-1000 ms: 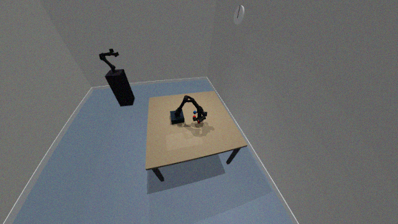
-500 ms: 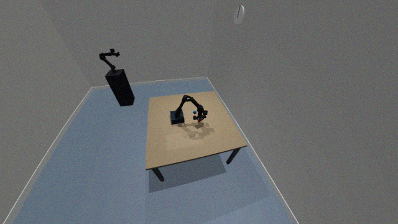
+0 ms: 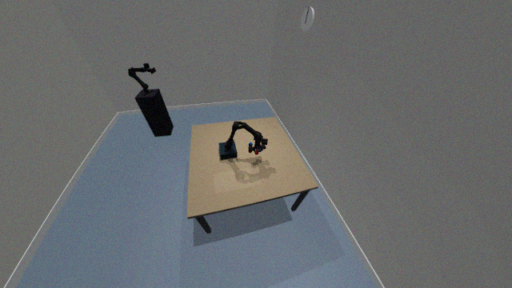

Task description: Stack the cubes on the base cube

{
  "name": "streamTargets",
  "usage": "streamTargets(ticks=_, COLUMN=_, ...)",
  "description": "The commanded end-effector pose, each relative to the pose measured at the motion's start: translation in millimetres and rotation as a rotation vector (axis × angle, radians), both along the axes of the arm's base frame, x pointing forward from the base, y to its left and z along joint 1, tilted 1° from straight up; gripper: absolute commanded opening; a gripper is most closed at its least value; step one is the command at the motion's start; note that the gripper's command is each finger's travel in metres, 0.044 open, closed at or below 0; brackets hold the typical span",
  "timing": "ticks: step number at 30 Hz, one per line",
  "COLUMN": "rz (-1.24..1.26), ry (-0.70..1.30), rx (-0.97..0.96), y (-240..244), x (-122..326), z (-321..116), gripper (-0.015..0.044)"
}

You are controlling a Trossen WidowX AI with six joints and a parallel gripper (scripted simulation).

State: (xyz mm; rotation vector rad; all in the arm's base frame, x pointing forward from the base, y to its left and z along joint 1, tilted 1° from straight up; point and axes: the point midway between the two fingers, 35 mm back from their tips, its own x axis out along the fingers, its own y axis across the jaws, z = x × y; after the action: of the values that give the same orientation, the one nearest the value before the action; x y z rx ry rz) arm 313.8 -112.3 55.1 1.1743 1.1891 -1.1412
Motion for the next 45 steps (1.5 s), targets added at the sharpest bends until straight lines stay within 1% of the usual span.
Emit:
streamTargets(ticks=1, rz=-0.003, ry=-0.008, rx=-0.006, y=-0.3, x=0.0, z=14.4, gripper=0.0105)
streamTargets(ticks=7, rz=-0.003, ry=-0.008, rx=-0.005, y=1.0, x=-3.4, z=33.1, gripper=0.0105)
streamTargets(ticks=11, rz=0.023, ry=-0.007, rx=-0.006, y=3.3, x=-3.2, z=34.8, gripper=0.0105)
streamTargets(ticks=28, rz=0.679, ry=0.004, rx=-0.034, y=57.1, x=8.6, z=23.7, gripper=0.0105)
streamTargets(ticks=45, rz=1.343, ry=0.012, rx=-0.062, y=112.2, x=10.7, z=12.5, gripper=0.0105)
